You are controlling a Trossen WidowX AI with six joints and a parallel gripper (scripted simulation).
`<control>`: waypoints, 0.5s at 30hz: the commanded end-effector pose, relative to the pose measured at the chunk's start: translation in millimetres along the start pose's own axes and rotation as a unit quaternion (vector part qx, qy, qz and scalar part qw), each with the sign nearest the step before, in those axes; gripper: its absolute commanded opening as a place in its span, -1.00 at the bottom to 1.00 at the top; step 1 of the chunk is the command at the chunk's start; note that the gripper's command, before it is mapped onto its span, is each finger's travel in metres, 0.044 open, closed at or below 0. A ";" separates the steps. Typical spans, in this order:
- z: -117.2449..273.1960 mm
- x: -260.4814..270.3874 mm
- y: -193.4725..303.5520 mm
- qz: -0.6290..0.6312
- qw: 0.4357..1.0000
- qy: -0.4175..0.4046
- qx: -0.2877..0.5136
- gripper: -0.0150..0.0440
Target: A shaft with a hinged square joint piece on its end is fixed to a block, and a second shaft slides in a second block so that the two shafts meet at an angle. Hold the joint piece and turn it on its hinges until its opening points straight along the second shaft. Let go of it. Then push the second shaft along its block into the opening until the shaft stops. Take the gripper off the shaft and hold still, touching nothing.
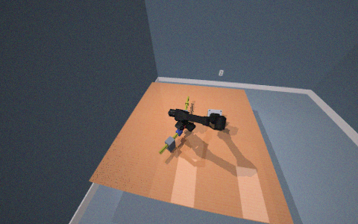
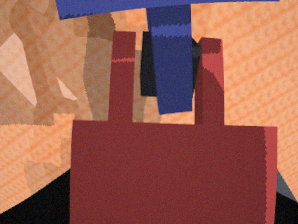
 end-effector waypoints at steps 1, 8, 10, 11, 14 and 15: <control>-0.1 -0.1 -0.3 -0.002 1.000 0.000 -0.002 0.12; -0.1 -0.1 -0.3 -0.002 1.000 0.000 -0.002 0.12; -0.1 -0.1 -0.3 -0.002 1.000 0.000 -0.002 0.12; 0.0 0.0 0.0 0.000 1.000 0.000 0.000 0.04; 0.0 0.0 0.0 0.000 1.000 0.000 0.000 0.01; 0.0 0.0 0.0 0.000 1.000 0.000 0.000 0.01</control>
Point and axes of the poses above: the point midway between the two fingers, 35 mm back from their tips, its own z axis back along the fingers, its own x axis across the jaws, y = z × x, the point moved 8 cm from there along z, back along the fingers, and after that the axes turned 11 degrees about z, right-handed, at the moved point
